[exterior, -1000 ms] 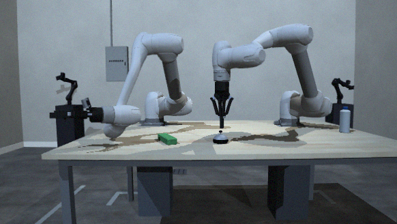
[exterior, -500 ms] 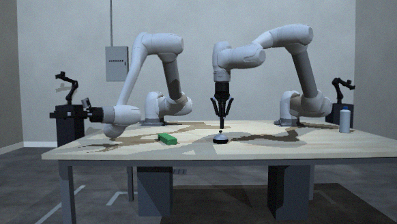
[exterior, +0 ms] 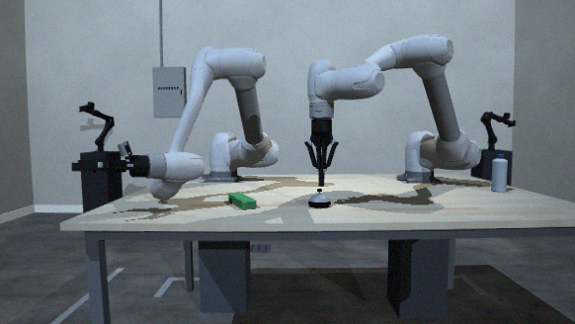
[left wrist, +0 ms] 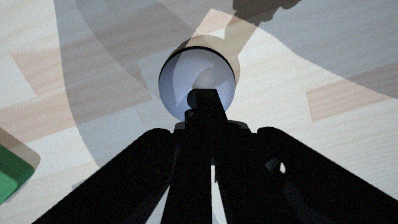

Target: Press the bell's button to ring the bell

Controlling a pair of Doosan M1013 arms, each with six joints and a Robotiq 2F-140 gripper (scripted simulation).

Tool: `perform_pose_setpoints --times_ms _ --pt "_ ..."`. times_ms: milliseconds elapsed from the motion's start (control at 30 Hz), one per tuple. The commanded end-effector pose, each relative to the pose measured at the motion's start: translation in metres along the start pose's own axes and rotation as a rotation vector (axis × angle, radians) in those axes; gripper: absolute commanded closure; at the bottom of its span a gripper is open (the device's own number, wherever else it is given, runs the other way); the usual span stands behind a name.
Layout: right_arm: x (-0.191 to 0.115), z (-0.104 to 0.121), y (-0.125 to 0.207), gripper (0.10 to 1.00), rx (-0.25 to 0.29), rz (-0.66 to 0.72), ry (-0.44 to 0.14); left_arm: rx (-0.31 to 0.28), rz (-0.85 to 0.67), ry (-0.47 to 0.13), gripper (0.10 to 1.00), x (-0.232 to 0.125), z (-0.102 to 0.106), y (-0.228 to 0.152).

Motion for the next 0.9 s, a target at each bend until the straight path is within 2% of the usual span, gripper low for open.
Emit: perform_pose_setpoints --times_ms 0,867 --pt "0.0013 0.0002 -0.0002 0.098 0.000 0.001 0.001 -0.001 0.004 0.006 0.999 0.0016 0.0057 0.0020" --pt "0.0013 0.0002 -0.0002 0.098 0.000 0.001 0.001 -0.001 0.004 0.005 0.999 0.0014 0.0087 0.0028"
Point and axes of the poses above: on each arm, the point where the finger pads meet when closed, its own z axis out along the fingers, its own y axis across the jaws, x = y × z, the point moved 6 cm from there along -z, back along the fingers, and after that the axes turned 2 degrees about -z, right-handed, at the moved point
